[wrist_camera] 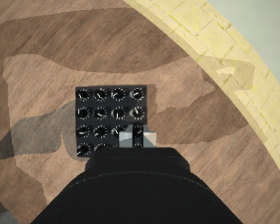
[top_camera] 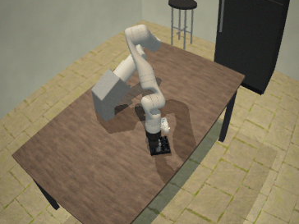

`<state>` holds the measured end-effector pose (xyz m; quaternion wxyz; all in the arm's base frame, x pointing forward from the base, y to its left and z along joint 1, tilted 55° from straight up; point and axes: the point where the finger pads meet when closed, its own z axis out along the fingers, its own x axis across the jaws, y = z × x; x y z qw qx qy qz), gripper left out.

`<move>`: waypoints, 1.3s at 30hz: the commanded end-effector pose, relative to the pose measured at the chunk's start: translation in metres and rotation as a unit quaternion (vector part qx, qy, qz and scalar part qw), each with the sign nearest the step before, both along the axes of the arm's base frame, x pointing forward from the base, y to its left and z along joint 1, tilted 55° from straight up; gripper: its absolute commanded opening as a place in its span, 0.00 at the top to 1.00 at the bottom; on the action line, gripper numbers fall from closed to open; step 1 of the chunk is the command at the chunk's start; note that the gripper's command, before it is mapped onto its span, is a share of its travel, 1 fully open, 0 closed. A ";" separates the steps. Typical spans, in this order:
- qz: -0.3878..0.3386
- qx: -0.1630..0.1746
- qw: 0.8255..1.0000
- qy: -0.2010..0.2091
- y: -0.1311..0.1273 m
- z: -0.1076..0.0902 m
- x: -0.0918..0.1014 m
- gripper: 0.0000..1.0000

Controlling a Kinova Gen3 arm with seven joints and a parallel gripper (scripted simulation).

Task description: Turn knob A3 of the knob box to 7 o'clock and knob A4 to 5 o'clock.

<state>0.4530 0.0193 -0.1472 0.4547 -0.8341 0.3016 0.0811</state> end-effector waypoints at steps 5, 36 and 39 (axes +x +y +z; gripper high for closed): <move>0.005 -0.002 1.000 -0.009 -0.001 0.000 0.000 0.70; 0.081 -0.020 0.990 -0.116 -0.001 0.000 0.000 0.70; 0.089 -0.022 0.988 -0.127 -0.001 0.000 0.000 0.70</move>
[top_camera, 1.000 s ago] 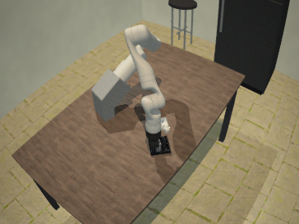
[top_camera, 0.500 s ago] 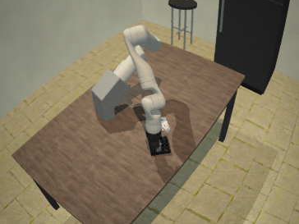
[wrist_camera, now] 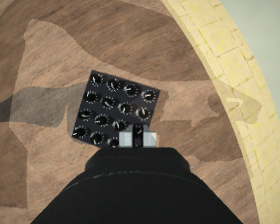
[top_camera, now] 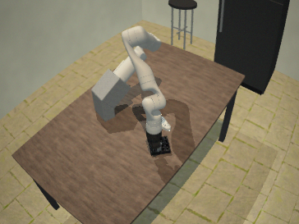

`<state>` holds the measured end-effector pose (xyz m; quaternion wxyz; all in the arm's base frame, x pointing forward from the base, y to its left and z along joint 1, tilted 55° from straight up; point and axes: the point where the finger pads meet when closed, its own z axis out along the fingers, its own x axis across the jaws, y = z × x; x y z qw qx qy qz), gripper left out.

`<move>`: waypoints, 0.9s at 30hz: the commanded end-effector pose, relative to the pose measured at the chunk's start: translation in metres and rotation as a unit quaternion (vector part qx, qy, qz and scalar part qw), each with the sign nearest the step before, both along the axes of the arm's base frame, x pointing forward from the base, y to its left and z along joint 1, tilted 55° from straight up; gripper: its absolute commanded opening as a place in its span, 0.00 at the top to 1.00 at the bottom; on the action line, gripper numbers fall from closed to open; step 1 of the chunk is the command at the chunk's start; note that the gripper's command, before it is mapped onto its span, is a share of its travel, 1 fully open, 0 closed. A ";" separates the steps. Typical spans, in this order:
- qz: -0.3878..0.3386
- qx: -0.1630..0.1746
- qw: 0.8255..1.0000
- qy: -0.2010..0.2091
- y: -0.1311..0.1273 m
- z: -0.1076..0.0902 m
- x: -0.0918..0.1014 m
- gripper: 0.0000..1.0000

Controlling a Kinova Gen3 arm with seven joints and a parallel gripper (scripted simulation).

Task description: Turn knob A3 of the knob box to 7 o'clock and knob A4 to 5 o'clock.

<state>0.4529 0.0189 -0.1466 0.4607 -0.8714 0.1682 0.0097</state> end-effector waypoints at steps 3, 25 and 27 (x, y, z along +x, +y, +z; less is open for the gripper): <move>0.008 -0.001 1.000 -0.014 -0.001 0.000 0.001 0.70; 0.104 -0.025 0.983 -0.149 -0.001 0.000 0.001 0.70; 0.115 -0.027 0.979 -0.164 -0.001 0.000 0.001 0.70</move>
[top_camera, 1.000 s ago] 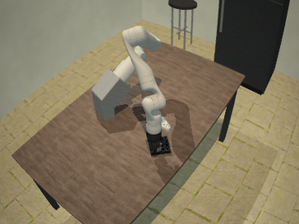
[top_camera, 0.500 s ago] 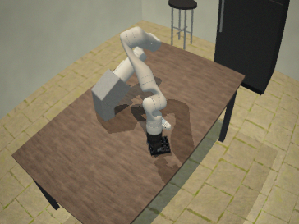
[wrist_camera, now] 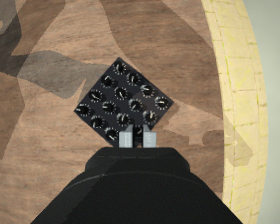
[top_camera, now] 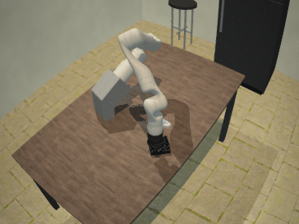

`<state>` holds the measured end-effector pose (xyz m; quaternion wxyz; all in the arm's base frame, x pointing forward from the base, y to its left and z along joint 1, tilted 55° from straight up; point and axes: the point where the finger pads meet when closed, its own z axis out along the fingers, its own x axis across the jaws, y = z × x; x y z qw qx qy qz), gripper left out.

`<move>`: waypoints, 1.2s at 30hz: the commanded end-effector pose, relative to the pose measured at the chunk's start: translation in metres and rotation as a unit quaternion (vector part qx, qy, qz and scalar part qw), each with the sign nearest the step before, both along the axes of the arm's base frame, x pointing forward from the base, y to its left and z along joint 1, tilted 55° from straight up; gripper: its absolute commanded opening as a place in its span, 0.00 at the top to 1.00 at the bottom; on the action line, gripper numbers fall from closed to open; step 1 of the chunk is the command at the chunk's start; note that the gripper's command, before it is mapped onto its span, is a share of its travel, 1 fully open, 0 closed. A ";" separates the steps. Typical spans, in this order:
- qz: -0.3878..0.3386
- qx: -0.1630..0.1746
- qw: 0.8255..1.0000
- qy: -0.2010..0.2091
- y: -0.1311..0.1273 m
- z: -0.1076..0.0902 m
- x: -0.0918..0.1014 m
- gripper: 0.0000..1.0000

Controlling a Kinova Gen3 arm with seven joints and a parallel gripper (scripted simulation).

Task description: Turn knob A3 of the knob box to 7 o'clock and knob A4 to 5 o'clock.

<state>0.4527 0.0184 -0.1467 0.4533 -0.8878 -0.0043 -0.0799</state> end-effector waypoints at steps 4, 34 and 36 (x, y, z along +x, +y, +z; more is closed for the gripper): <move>0.024 -0.005 0.999 -0.037 0.000 0.000 0.001 0.70; 0.154 -0.036 0.963 -0.218 0.000 0.000 0.001 0.70; 0.162 -0.038 0.959 -0.230 0.000 0.000 0.001 0.70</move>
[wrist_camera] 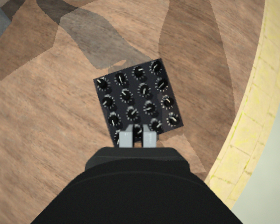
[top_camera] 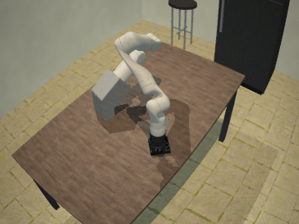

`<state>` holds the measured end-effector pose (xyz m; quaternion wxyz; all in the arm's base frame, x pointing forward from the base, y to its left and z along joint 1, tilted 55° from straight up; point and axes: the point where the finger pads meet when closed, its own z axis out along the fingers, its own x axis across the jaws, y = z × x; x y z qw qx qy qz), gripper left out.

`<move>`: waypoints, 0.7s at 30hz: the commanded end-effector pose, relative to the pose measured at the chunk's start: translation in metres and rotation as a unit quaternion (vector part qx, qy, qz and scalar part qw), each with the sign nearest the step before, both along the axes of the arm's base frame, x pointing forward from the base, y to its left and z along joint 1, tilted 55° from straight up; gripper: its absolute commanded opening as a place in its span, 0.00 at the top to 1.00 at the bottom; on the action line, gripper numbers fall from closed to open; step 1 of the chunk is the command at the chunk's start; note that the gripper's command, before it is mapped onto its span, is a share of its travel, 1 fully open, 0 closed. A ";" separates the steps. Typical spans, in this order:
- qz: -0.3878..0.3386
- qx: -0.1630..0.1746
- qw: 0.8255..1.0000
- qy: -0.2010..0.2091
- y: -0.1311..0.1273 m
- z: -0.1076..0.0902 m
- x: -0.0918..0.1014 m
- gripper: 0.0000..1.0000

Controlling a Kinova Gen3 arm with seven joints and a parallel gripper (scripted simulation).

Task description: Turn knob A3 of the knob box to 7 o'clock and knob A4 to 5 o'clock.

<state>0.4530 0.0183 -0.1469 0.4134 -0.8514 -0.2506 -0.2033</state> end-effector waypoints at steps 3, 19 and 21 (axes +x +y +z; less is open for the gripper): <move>0.016 -0.003 1.000 -0.024 0.000 0.000 0.001 0.70; 0.063 -0.015 0.994 -0.091 0.000 0.000 0.001 0.70; 0.069 -0.016 0.993 -0.098 0.000 0.000 0.001 0.70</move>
